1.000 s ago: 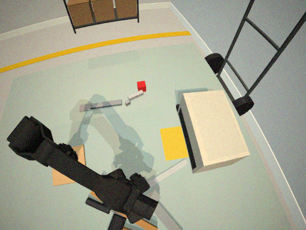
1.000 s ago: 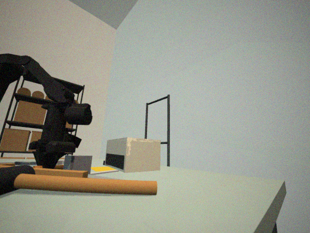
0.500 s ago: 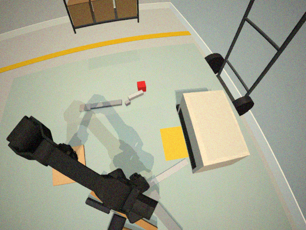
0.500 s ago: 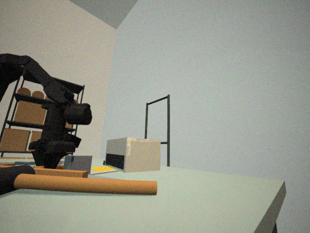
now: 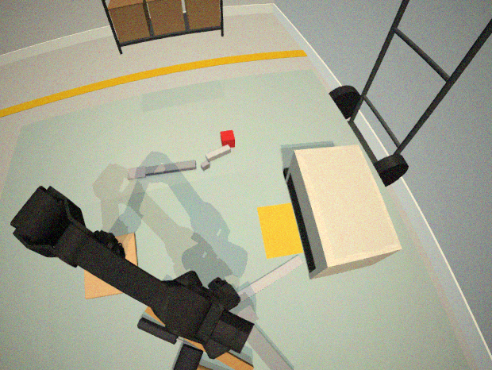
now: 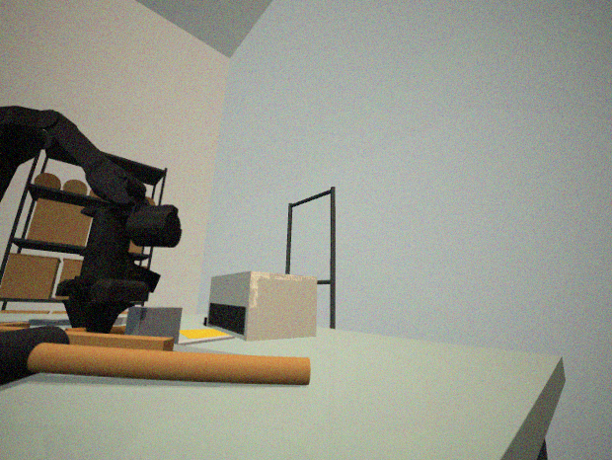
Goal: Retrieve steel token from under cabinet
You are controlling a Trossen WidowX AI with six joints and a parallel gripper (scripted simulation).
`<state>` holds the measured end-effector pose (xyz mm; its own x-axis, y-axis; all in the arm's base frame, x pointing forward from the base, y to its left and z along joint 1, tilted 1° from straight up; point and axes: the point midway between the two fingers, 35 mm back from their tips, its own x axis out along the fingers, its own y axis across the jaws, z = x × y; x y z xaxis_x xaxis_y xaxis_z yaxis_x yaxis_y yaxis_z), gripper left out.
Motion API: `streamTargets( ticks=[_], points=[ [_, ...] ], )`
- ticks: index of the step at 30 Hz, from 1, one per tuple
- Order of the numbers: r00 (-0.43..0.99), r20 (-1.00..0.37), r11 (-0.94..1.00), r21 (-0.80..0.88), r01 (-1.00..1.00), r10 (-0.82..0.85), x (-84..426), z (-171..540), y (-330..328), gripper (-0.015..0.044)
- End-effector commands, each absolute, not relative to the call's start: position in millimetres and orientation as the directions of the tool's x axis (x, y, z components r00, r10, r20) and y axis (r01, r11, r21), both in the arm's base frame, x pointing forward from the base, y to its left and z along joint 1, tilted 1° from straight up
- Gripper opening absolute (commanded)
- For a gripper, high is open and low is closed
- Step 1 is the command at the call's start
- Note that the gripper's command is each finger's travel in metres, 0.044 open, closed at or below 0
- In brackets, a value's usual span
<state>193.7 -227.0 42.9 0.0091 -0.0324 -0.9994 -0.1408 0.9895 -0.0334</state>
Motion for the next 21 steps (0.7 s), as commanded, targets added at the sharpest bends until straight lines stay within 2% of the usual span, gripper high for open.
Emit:
streamTargets(
  ticks=[1,9,12,21],
  points=[
    [0.009,-0.999,0.989,-0.033,-0.141,-0.032,193.6,43.2,-226.9,0.0139],
    [0.009,-0.999,0.989,-0.033,-0.141,-0.032,193.6,43.2,-226.9,0.0085],
    [0.009,-0.999,0.989,-0.033,-0.141,-0.032,193.6,43.2,-226.9,0.0006],
    [0.008,-0.999,0.990,-0.034,-0.139,-0.033,187.0,44.1,-228.1,0.0000]
  ],
)
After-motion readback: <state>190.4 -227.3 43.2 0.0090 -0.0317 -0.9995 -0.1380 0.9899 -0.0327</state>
